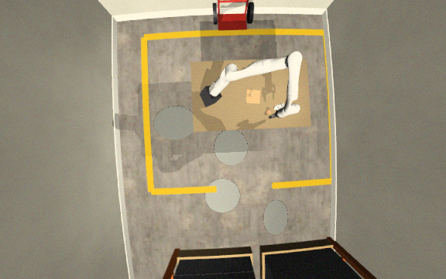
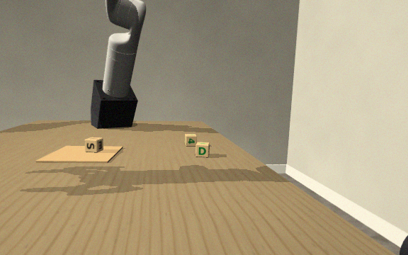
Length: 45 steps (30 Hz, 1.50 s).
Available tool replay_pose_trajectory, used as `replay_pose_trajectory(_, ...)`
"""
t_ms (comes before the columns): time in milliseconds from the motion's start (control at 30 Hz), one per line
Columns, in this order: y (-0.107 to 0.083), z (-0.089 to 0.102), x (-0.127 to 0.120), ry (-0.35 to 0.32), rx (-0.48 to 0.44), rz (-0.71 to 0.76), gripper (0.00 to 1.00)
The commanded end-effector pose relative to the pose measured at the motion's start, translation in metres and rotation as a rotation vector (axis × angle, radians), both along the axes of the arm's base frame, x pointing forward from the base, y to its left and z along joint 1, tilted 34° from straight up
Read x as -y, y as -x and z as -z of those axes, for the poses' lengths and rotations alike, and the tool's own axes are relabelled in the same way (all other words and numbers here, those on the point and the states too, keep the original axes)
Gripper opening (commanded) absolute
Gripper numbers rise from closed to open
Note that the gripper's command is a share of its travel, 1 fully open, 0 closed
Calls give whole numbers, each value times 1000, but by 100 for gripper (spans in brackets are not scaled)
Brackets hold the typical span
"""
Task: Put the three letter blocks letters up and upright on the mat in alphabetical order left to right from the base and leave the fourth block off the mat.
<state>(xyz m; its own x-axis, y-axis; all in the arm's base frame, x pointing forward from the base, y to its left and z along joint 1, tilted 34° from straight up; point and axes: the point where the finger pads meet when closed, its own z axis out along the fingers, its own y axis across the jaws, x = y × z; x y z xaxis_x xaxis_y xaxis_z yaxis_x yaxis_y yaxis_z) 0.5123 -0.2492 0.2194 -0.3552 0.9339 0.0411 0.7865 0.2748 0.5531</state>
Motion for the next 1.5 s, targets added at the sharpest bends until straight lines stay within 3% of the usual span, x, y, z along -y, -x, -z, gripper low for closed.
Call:
replay_pose_trajectory(0, 0, -1, 1, 1, 2, 1, 100)
replay_pose_trajectory(967, 1, -2, -2, 7, 4, -4, 100)
replay_pose_trajectory(1133, 8, -8, -18, 43, 17, -35, 100)
replay_pose_trajectory(1300, 26, -16, -53, 111, 41, -107, 100)
replay_pose_trajectory(1367, 26, -16, -53, 111, 41, -107, 100)
replay_pose_trajectory(1467, 43, -18, -81, 162, 59, -175, 100)
